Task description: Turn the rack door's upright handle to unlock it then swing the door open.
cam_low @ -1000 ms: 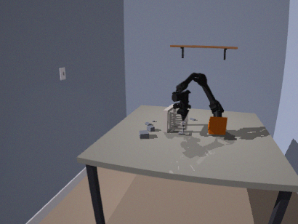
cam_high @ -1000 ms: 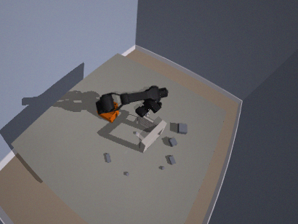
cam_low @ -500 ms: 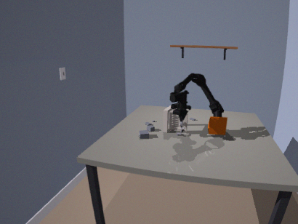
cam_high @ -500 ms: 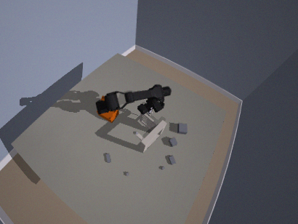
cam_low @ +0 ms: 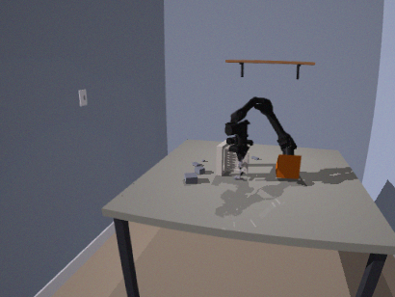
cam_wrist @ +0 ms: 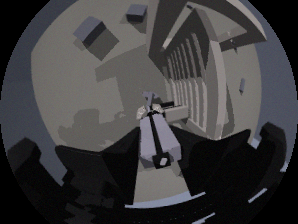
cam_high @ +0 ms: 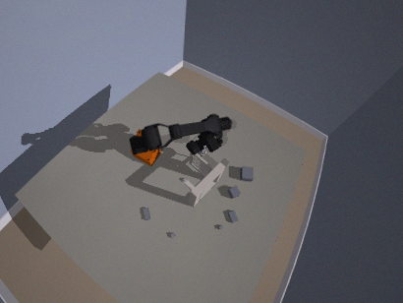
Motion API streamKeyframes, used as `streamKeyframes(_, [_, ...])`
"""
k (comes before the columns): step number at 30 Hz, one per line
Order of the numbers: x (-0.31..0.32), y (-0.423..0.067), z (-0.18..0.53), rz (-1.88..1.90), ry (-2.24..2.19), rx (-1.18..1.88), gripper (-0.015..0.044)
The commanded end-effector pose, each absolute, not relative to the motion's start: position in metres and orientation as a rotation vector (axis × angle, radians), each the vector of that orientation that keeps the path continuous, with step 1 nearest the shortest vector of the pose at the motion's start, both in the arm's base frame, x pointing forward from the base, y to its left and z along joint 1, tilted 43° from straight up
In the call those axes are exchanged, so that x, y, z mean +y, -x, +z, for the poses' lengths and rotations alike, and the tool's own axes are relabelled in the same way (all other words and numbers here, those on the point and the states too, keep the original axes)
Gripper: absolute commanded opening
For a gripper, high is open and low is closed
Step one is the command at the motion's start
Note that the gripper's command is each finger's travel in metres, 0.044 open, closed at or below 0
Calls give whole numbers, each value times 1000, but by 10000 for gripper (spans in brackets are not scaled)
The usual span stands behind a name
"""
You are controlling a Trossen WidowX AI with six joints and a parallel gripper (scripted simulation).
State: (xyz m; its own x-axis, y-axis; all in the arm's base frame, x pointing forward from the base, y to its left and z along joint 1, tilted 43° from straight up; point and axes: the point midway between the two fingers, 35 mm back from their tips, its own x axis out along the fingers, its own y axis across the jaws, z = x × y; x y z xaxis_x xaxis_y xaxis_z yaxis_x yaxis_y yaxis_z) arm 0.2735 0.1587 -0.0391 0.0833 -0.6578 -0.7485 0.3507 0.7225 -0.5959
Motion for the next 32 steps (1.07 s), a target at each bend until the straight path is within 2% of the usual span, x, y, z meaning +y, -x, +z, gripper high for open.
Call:
streamKeyframes(1, [159, -274, -39, -774, 288, 1278, 248])
streamKeyframes(3, [159, -274, -39, -774, 288, 1278, 284])
streamKeyframes(32, [186, -272, -11, -771, 287, 1280, 284])
